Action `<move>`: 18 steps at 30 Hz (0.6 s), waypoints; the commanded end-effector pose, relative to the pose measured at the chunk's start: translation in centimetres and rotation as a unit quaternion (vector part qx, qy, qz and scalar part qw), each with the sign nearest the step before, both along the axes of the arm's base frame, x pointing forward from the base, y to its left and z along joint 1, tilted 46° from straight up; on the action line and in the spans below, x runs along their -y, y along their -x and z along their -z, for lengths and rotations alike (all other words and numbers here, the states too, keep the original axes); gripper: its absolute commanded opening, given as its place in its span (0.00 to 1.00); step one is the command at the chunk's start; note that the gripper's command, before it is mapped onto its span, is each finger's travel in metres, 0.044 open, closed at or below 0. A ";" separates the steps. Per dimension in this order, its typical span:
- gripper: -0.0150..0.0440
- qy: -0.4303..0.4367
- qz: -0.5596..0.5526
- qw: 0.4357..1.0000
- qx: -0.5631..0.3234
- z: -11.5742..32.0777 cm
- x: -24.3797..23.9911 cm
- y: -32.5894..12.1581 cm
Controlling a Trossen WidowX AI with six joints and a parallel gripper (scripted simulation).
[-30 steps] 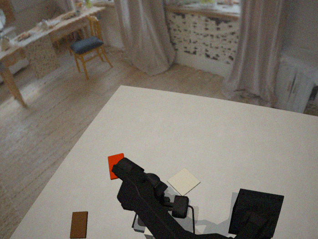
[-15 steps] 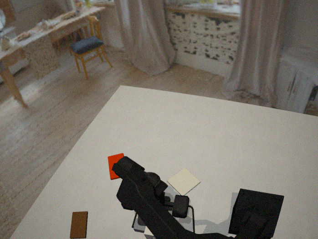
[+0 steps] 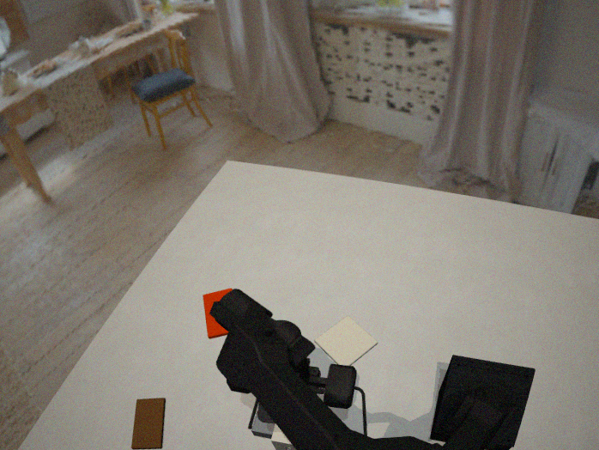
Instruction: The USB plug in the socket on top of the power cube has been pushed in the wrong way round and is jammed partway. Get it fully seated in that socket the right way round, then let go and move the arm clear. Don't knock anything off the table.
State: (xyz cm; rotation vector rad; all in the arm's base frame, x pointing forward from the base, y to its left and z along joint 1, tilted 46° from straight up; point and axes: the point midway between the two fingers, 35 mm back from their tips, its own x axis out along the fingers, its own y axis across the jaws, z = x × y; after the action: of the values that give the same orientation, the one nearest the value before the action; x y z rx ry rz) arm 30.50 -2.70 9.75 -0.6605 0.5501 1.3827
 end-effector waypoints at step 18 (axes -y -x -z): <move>0.25 0.004 0.000 1.000 0.003 -1.0 1.2 0.1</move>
State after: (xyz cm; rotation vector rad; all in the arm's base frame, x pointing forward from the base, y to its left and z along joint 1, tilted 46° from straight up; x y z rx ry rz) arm 30.37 -3.55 10.58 -0.6606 0.5505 1.3825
